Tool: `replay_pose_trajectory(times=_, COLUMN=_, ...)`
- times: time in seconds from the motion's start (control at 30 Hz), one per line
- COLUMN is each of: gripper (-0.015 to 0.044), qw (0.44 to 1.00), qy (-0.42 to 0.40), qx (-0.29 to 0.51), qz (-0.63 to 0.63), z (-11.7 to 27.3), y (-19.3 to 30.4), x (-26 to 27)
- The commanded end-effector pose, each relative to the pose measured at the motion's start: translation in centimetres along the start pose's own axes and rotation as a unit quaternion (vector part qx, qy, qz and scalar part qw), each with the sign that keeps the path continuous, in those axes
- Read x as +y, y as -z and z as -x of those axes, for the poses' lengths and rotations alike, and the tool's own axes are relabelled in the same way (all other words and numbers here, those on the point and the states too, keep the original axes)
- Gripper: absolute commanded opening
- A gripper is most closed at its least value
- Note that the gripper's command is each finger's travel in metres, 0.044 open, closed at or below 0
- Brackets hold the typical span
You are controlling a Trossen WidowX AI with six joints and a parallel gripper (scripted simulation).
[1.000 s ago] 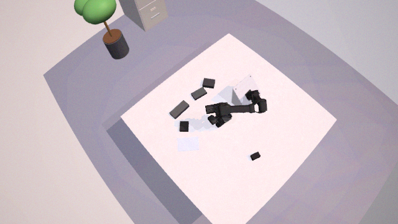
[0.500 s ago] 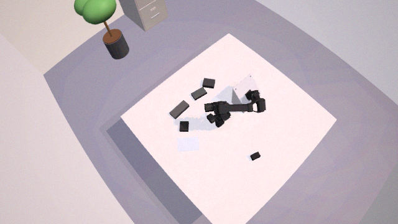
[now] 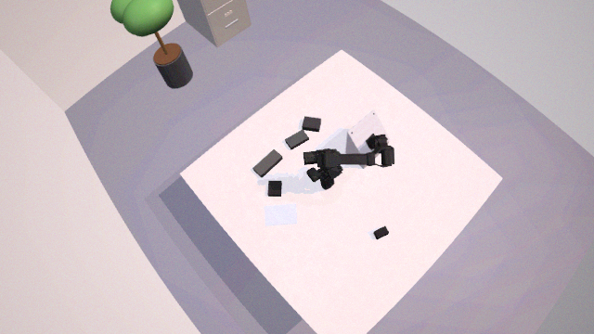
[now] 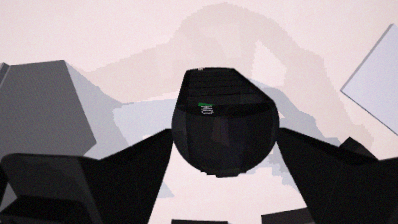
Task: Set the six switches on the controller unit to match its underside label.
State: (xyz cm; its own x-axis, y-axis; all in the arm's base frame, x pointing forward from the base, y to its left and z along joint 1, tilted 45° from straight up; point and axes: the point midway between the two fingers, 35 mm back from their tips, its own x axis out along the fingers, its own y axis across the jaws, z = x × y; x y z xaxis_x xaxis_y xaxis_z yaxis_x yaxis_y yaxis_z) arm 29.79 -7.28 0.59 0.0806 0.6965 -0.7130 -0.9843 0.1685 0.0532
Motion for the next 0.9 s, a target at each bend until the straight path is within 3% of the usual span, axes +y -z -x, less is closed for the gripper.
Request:
replay_pose_trajectory(times=0.0, gripper=0.0338, qw=1.0, qy=-0.013, qx=-0.001, qz=0.0, z=-0.8, y=0.5, x=0.2)
replay_pose_trajectory(times=0.87, gripper=0.0338, qw=1.0, qy=-0.013, qx=-0.001, qz=0.0, z=-1.2, y=2.5, x=0.2)
